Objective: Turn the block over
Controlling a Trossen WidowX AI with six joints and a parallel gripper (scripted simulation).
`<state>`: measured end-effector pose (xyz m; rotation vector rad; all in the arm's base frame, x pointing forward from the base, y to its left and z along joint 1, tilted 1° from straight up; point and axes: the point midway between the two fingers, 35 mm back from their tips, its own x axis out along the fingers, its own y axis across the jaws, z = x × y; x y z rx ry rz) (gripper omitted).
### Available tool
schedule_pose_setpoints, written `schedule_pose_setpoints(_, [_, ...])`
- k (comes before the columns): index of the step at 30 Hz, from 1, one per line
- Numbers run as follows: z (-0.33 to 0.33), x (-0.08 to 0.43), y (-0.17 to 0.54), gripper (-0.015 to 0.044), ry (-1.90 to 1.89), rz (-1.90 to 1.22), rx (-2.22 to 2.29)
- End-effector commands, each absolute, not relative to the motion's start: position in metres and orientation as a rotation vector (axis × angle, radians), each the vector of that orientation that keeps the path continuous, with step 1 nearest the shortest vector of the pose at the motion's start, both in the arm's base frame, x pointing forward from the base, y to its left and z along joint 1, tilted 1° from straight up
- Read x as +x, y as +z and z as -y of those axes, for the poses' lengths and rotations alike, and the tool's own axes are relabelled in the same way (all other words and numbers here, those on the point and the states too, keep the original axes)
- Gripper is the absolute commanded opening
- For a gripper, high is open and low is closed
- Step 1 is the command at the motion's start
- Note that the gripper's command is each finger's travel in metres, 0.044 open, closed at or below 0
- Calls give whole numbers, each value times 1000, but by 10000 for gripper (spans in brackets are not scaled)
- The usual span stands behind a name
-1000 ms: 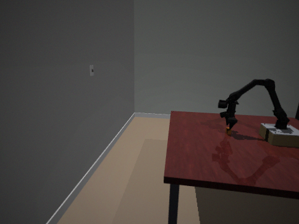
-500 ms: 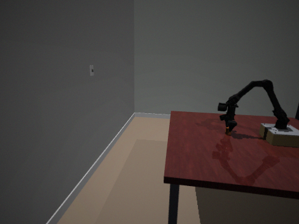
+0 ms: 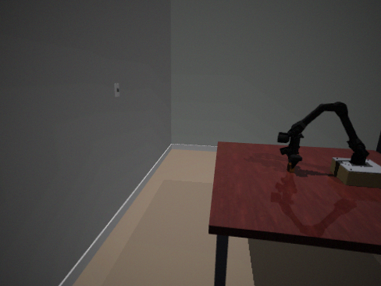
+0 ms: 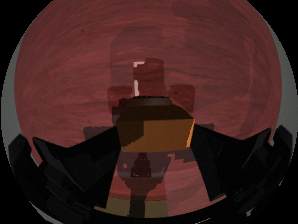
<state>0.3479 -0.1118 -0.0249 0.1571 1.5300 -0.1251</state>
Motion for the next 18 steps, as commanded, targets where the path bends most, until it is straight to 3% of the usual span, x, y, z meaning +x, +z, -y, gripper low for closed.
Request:
schedule_pose_setpoints(1, [112, 348, -26, 216, -129, -1531, 158])
schedule_pose_setpoints(12, [112, 348, -26, 142, -129, -1531, 158])
schedule_pose_setpoints(18, [112, 347, 3, 0, -130, -1531, 158])
